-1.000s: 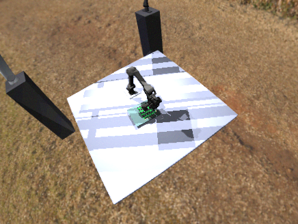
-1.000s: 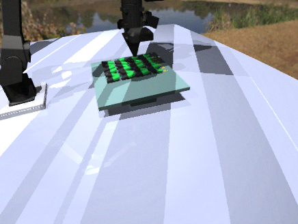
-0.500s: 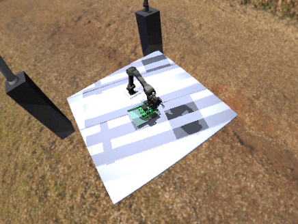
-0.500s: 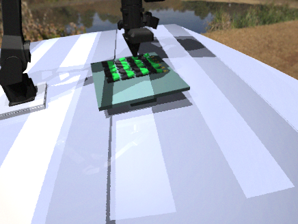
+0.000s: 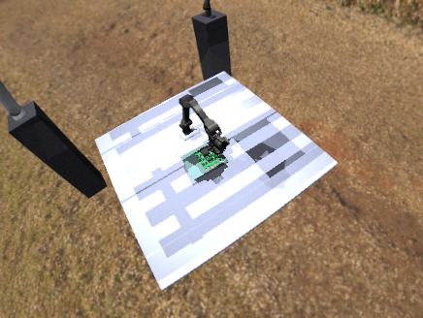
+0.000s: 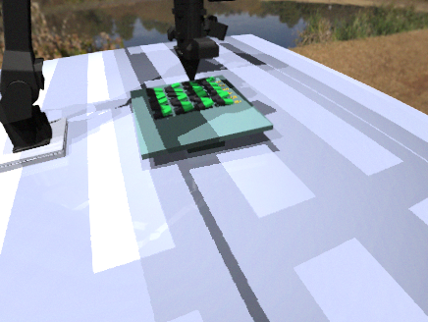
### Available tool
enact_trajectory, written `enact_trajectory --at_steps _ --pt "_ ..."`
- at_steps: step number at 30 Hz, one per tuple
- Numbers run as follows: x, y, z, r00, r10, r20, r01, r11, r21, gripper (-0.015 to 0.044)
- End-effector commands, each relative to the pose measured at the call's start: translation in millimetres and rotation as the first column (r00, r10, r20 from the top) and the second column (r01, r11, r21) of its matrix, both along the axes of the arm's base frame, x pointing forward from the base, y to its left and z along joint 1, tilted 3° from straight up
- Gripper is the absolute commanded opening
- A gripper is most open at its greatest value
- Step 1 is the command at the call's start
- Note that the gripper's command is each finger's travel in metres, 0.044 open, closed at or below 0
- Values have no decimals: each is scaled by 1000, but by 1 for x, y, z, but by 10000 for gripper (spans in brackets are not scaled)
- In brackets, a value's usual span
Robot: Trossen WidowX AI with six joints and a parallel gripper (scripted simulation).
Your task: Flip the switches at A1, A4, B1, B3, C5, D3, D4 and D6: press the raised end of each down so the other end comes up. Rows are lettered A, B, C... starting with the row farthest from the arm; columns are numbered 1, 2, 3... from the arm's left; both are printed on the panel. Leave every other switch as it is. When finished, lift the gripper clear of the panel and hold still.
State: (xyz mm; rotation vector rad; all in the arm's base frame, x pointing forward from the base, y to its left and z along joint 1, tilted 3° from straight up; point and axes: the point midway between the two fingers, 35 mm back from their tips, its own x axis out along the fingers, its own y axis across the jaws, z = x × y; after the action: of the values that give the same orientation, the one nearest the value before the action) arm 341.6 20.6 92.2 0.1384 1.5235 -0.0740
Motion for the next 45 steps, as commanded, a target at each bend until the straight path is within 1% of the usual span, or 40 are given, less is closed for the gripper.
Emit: enact_trajectory --at_steps 1,3,10,13,15,18,21,22,45 --pt "-1 -1 45 999 -5 38 5 1000 1 0" --pt "-3 -1 56 999 -7 41 7 1000 2 0" --pt "-3 -4 55 999 -6 42 6 1000 2 0" --pt "-7 -35 54 999 -5 42 5 1000 -1 0" --pt "-9 -45 53 999 -6 41 7 1000 -3 0" --pt "-9 -45 51 999 -6 39 6 1000 -3 0" --pt "-6 -44 21 1000 -5 17 5 1000 0 0" --pt "-5 -44 19 1000 -5 15 5 1000 1 0" --pt "-3 -44 -5 1000 -5 15 5 1000 1 0"
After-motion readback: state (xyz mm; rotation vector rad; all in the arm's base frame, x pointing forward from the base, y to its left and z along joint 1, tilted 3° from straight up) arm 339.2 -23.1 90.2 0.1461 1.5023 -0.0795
